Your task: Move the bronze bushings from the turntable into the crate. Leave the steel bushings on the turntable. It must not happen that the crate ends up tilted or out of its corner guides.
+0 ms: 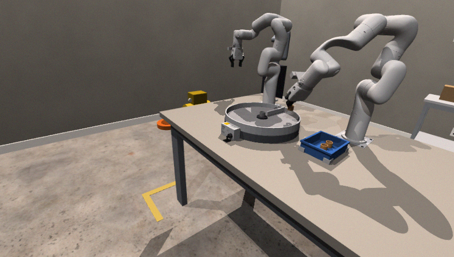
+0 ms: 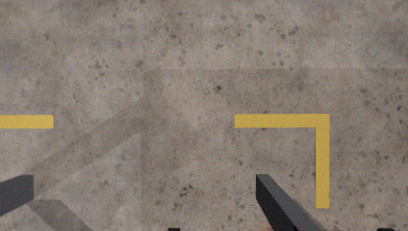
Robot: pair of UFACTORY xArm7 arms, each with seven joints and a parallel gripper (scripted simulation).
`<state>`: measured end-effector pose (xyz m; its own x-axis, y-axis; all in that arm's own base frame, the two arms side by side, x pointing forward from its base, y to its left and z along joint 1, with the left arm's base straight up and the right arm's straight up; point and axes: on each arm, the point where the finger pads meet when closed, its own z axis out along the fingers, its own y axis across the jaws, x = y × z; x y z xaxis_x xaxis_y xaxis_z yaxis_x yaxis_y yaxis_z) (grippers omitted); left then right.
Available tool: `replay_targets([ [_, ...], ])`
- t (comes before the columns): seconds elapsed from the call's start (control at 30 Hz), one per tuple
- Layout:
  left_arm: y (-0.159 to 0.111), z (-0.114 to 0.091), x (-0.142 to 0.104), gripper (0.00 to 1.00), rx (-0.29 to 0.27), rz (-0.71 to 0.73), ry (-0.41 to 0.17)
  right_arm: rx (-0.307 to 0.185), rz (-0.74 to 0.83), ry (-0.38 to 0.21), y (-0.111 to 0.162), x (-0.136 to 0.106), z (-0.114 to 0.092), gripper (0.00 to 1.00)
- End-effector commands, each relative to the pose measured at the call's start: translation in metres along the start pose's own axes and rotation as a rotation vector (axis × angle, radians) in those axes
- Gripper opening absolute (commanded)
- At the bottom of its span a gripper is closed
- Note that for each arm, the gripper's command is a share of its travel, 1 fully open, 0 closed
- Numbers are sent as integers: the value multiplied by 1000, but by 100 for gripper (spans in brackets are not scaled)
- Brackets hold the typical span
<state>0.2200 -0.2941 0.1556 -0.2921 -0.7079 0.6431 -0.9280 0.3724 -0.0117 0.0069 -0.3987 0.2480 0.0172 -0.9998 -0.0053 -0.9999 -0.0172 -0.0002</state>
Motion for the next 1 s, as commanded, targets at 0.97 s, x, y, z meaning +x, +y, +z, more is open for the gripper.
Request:
replay_targets([
  [0.97, -16, -168, -194, 0, -5, 5, -1, 0, 0, 5, 0, 1, -2, 100],
])
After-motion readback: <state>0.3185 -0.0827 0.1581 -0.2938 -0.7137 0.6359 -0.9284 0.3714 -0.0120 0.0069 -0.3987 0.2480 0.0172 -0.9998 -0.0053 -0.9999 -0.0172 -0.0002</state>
